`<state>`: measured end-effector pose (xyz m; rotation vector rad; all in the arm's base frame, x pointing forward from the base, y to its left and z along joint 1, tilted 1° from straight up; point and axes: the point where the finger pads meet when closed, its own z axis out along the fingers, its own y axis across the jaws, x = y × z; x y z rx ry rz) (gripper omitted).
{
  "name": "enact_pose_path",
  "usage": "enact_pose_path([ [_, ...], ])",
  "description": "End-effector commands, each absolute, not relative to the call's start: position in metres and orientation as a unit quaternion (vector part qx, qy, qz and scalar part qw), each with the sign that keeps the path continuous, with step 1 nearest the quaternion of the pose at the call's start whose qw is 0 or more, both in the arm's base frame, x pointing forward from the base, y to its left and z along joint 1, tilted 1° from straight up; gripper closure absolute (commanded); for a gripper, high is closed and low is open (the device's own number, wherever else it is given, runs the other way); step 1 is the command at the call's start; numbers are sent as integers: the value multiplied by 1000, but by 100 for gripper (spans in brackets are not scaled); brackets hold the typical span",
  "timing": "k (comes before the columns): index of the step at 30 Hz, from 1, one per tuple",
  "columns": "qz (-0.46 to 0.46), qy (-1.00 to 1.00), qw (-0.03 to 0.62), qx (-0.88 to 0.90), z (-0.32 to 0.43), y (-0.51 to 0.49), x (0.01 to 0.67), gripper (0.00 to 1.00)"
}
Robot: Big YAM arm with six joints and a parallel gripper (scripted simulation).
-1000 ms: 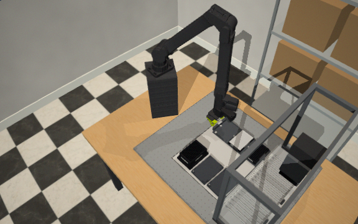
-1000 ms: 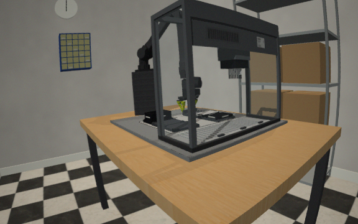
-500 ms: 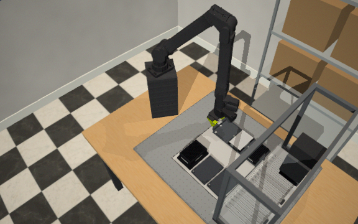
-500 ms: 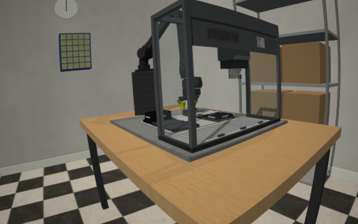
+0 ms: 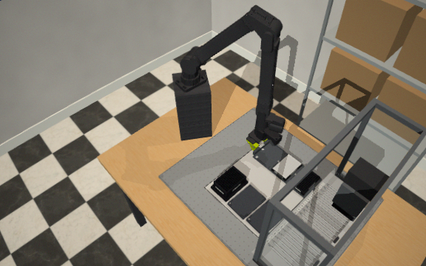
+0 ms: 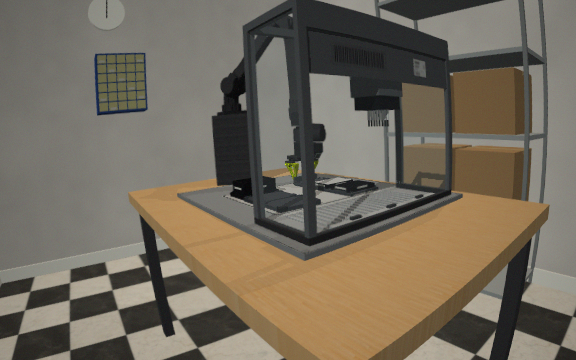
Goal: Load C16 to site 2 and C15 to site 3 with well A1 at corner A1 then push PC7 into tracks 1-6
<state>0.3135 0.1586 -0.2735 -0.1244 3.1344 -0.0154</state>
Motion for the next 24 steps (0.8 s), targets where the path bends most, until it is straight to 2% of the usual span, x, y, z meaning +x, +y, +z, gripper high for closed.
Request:
enact_pose_path([
  [1,-5,999,9,-39,-276,157,326,20],
  [24,-4,999,11,-39,-276,158,336,20],
])
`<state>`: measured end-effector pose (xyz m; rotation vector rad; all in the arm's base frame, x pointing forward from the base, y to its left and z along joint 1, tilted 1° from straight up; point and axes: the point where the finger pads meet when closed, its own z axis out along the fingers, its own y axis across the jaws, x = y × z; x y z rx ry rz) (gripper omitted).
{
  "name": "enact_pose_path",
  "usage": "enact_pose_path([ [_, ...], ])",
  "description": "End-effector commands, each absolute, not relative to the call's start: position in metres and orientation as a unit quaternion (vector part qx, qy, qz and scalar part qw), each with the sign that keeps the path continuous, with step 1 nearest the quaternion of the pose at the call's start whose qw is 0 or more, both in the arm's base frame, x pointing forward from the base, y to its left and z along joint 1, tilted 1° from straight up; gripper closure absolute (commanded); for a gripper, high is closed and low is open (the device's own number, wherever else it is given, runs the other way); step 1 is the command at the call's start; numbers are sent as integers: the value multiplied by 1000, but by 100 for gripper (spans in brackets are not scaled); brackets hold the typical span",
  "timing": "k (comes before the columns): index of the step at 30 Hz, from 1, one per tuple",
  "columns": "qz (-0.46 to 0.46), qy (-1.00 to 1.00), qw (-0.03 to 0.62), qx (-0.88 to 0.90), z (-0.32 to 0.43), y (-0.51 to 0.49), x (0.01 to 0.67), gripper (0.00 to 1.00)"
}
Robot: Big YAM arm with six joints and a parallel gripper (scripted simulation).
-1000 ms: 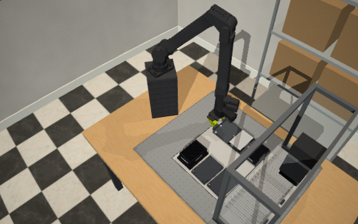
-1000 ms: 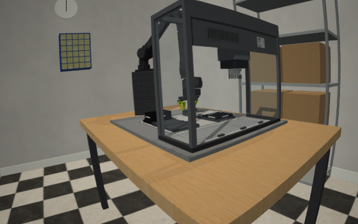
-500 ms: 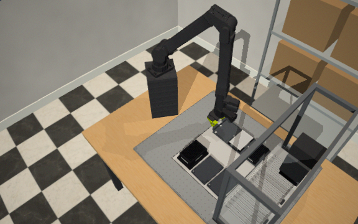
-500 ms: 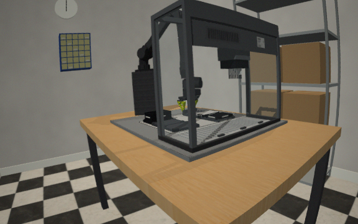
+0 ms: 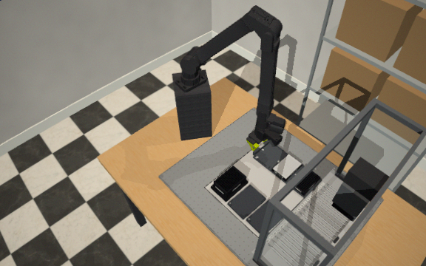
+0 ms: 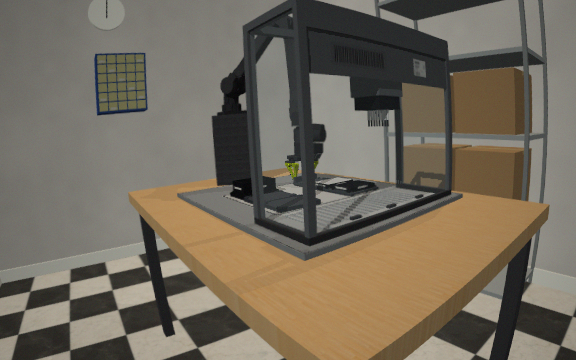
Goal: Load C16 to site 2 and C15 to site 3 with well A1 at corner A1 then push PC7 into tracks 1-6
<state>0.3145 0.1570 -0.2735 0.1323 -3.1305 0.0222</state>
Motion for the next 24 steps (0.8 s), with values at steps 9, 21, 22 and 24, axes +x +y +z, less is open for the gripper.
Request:
enact_pose_path([
  [9,4,-999,-12,39,-276,158,339,20],
  [21,3,-999,-14,34,-276,159,345,20],
  [22,4,-999,-12,34,-276,159,344,20],
  [24,3,-999,-14,34,-276,159,346,20],
])
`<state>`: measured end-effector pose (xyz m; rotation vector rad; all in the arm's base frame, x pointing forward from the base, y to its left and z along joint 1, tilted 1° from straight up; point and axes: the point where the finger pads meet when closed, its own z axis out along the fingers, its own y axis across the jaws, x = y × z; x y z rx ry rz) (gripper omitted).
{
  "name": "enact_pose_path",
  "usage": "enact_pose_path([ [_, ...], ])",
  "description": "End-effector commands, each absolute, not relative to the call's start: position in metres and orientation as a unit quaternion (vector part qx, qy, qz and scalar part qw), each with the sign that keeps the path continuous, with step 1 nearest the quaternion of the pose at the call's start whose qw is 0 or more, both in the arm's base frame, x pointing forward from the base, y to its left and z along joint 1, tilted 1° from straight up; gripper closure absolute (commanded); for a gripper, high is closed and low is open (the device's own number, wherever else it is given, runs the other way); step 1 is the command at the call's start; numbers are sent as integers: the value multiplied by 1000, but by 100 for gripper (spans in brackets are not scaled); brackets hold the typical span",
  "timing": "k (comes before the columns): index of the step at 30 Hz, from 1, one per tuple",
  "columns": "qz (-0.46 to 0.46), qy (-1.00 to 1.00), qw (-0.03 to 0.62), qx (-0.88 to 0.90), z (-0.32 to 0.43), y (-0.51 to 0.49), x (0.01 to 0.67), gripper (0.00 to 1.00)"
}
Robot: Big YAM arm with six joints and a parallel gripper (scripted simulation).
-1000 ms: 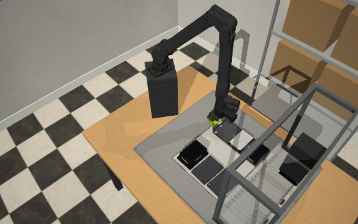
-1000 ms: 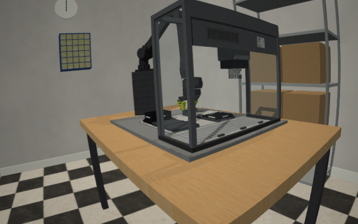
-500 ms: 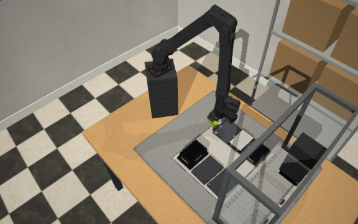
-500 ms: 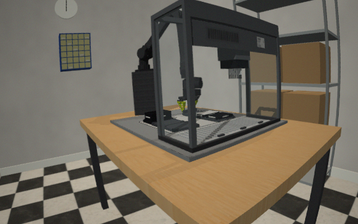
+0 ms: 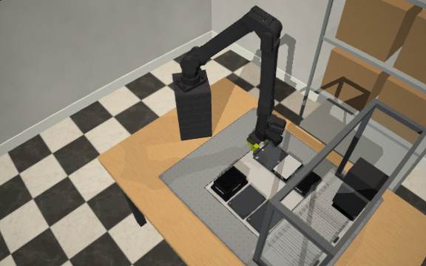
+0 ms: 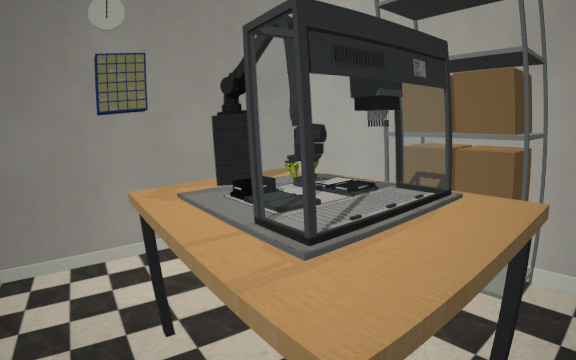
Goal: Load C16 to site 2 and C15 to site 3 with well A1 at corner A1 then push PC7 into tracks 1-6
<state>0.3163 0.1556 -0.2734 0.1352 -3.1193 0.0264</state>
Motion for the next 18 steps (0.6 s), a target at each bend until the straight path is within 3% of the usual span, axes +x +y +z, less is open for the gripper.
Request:
enact_pose_path([
  [1,3,-999,-15,34,-276,159,346,20],
  [18,2,-999,-17,30,-276,161,354,20],
])
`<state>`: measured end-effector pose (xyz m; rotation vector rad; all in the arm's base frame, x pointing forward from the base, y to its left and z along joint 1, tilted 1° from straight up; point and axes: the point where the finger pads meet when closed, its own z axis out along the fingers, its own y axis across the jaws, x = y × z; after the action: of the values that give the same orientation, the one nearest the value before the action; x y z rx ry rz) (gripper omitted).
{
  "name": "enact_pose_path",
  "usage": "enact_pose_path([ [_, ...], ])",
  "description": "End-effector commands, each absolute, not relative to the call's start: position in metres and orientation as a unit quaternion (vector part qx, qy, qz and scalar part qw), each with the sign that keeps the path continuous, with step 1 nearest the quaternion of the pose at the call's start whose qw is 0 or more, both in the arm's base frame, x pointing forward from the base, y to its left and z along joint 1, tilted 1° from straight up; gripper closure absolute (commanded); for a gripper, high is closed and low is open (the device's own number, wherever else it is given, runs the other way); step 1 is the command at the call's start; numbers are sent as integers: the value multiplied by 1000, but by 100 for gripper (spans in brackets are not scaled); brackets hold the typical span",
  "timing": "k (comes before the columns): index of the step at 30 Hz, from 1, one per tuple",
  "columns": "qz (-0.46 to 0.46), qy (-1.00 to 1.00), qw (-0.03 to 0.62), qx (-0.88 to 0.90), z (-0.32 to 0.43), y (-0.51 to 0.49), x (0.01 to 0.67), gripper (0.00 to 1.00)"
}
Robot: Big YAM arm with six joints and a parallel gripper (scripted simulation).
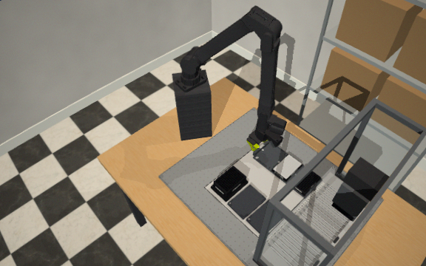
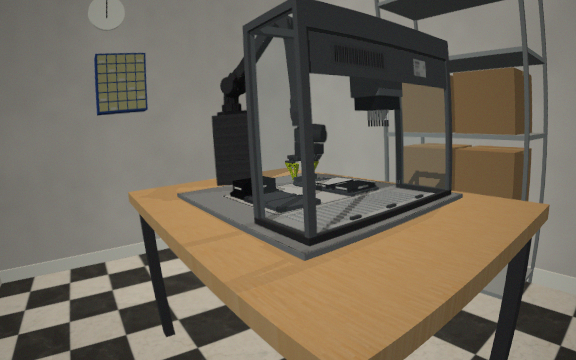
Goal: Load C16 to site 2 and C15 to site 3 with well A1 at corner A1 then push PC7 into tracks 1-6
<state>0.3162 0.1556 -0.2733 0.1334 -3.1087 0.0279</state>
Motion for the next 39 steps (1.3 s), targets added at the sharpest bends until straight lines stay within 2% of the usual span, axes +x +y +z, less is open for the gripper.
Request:
enact_pose_path([
  [1,2,-999,-17,30,-276,161,354,20],
  [39,1,-999,-19,32,-275,165,369,20],
])
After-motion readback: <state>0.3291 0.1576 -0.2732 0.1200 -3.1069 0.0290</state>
